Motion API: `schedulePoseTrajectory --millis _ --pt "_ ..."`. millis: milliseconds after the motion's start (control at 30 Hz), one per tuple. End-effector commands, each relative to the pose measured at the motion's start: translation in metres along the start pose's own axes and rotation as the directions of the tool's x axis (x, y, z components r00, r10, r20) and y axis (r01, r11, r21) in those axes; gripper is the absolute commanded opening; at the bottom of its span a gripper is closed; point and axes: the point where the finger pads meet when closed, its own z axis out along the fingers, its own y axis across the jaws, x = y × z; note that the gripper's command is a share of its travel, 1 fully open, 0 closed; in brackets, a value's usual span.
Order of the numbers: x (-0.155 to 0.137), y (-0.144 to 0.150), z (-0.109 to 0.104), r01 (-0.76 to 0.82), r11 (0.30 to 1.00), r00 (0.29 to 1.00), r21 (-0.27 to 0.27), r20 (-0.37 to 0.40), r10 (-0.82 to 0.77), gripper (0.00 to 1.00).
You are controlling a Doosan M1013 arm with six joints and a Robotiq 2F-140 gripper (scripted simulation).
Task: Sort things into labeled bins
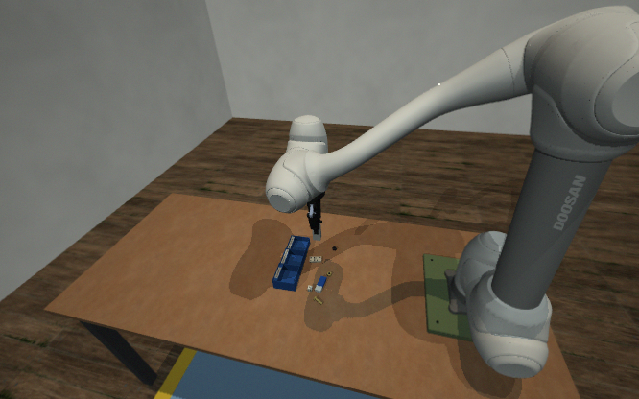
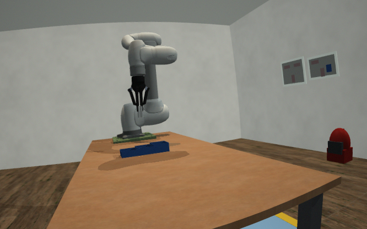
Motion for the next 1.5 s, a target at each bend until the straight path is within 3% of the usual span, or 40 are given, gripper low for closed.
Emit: schedulePoseTrajectory --millis 0,233,1033,1467 --pt "-0.001 0.0 0.0 -0.064 0.998 0.998 0.015 -0.014 0.064 0.05" --pt "-0.001 0.0 0.0 -0.086 0.996 0.996 0.021 -0.018 0.087 0.05" --pt "0.112 0.092 0.11 -0.042 0.999 0.999 0.02 -0.019 0.042 0.05" --pt "0.113 0.092 0.137 -0.042 0.999 0.999 0.02 -0.019 0.042 0.05"
